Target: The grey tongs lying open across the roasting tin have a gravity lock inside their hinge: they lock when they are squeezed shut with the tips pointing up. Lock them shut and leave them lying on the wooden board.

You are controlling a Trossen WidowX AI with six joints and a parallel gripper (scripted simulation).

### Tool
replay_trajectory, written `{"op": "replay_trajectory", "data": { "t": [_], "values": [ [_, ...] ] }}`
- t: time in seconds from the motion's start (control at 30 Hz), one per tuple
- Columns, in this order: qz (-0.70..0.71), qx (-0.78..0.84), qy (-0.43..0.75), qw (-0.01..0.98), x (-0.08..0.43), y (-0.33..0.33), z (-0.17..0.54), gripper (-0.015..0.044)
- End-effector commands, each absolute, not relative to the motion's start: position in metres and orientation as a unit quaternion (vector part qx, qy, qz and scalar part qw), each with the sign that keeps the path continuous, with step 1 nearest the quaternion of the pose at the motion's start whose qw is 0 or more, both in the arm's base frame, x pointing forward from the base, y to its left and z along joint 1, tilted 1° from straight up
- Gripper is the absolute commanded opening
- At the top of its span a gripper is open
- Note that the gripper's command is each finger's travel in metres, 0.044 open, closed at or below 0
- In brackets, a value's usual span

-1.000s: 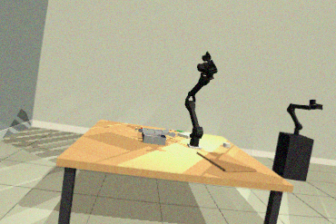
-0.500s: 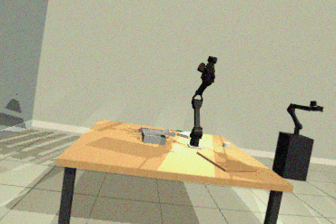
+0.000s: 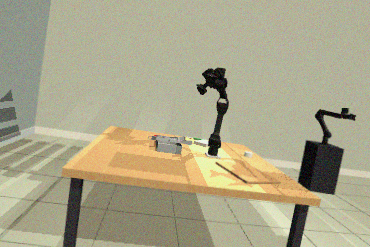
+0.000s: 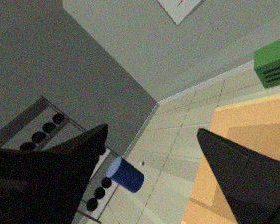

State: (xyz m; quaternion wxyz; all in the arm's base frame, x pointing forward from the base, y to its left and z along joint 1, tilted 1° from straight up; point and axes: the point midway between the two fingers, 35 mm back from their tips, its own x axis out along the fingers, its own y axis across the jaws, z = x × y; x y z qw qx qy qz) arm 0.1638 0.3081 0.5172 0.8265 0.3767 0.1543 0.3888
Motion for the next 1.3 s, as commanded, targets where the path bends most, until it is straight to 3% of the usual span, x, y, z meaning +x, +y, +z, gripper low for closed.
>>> {"op": "replay_trajectory", "data": {
  "t": [0.0,0.3,0.6,1.0,1.27],
  "values": [
    [0.342,0.292,0.167,0.878,0.207,0.308,0.48,0.044],
    [0.211,0.08,0.259,0.939,0.312,0.261,0.38,0.044],
    [0.118,-0.081,0.416,0.898,0.378,0.16,0.28,0.044],
    [0.129,-0.138,0.669,0.719,0.366,-0.004,0.168,0.044],
    [0.135,-0.134,0.68,0.708,0.36,-0.01,0.163,0.044]
  ]
}}
